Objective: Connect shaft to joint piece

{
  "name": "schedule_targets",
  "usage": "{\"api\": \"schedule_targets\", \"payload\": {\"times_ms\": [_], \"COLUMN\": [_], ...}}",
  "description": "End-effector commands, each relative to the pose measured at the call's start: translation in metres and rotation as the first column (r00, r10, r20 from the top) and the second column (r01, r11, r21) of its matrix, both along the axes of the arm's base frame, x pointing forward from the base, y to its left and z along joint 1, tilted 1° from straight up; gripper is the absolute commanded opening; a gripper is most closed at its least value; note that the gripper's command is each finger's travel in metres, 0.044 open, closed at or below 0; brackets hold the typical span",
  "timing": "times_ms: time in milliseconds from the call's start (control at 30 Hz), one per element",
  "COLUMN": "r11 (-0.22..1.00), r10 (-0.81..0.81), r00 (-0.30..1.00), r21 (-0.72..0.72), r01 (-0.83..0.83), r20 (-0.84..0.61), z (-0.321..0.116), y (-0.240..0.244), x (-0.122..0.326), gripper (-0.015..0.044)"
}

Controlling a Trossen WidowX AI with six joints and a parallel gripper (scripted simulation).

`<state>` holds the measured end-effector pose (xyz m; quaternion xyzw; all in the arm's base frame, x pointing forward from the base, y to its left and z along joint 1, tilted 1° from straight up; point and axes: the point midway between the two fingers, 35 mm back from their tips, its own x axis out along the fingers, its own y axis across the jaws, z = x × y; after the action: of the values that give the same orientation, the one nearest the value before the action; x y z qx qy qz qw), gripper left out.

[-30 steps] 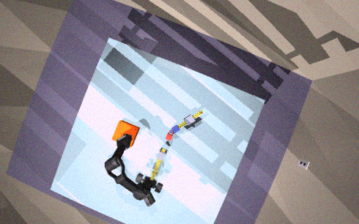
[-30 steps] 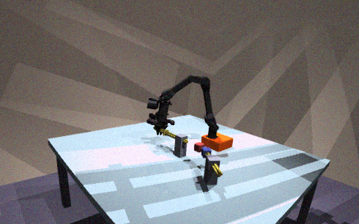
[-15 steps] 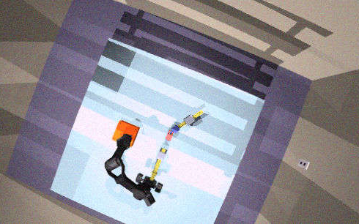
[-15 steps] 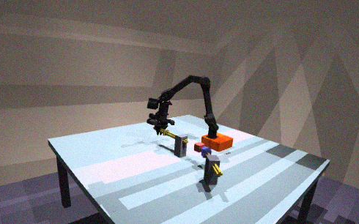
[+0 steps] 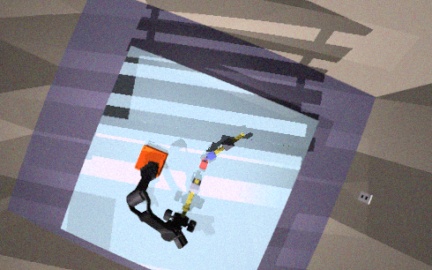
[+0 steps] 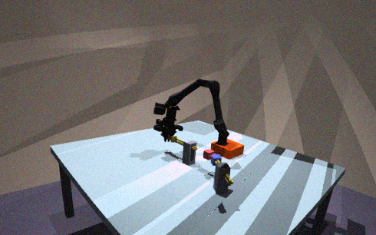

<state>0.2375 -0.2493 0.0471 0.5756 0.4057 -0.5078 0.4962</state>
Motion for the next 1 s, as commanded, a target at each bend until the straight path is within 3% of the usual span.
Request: {"api": "schedule_targets", "payload": {"times_ms": [0,500,767,967], "r11": [1.0,1.0,1.0,1.0], "r10": [-0.005,-0.004,0.0,-0.001], "r00": [1.0,0.992,0.994,0.994], "r21": [0.007,0.026,0.02,0.022], "r01": [0.005,0.007,0.002,0.003], "r20": [-0.028,-0.126,-0.106,-0.109], "z": [-0.0008,-0.0007,0.0,-0.0001], "y": [0.0005,0.0047,0.0044,0.0068], "x": [-0.0002,0.0006,0.0009,0.0015], "gripper": [0.0067,0.0067,0.0,0.0]}}
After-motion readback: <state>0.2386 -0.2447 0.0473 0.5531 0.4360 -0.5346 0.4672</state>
